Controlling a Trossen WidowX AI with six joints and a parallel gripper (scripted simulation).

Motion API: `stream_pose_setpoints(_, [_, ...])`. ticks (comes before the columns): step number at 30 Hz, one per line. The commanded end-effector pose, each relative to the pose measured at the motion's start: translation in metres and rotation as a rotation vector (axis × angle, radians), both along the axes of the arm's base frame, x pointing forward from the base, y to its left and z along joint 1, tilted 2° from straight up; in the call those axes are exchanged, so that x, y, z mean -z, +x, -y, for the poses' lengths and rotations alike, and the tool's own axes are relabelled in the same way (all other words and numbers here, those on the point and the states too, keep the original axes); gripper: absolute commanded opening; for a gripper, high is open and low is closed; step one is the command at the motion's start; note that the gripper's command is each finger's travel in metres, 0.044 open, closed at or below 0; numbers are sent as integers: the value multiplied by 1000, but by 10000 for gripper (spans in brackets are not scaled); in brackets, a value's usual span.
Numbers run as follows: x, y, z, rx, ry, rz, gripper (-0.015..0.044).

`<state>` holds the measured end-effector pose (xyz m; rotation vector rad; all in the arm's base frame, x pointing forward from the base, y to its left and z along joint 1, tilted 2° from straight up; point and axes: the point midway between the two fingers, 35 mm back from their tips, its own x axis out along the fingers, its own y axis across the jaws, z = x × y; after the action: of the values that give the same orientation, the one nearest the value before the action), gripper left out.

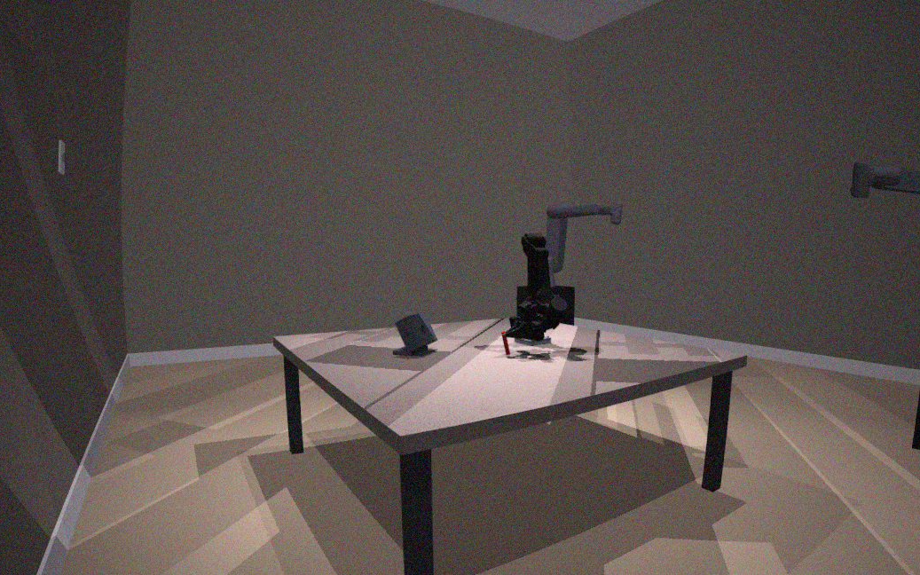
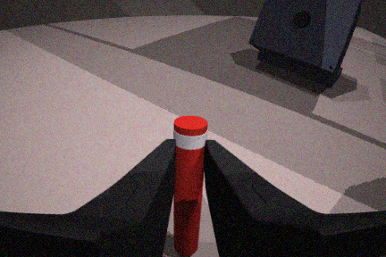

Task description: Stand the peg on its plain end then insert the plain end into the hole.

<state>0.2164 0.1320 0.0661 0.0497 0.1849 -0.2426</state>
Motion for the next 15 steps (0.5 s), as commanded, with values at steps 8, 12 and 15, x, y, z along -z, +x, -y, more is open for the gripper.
stream_pose_setpoints(8, [2,-5,0,1,-24,51,49])
stream_pose_setpoints(12, [2,-6,0,1,-22,41,49])
stream_pose_setpoints(15, [5,-5,1,1,-24,45,49])
